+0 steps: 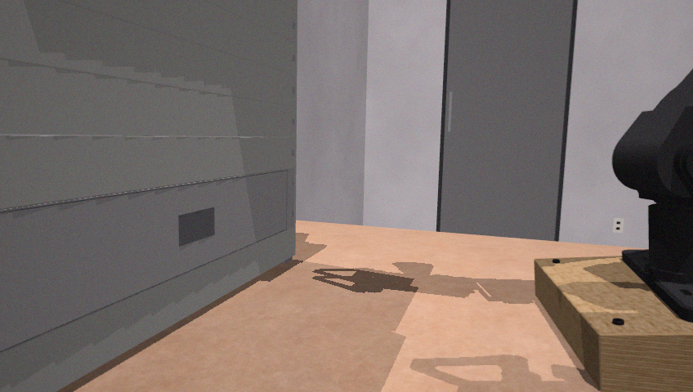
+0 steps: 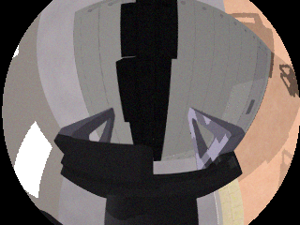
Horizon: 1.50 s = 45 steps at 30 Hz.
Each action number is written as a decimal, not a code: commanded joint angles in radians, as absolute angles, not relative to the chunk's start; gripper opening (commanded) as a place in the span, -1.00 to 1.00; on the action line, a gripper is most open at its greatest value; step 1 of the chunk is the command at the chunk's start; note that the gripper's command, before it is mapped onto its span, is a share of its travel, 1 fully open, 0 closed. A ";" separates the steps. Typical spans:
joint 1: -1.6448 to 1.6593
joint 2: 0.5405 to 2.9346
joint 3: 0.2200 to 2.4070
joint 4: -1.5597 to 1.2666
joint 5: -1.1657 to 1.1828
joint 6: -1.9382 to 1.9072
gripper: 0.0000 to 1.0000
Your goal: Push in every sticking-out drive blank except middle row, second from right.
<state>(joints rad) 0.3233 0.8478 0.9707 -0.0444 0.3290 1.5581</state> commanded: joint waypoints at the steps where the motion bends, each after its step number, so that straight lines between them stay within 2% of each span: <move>1: 0.328 0.836 1.009 -0.027 0.332 1.544 1.00; 20: 0.328 0.836 1.009 -0.027 0.332 1.544 1.00; 21: 0.328 0.836 1.009 -0.027 0.332 1.544 -1.00; 45: 0.328 0.836 1.009 -0.027 0.332 1.544 -1.00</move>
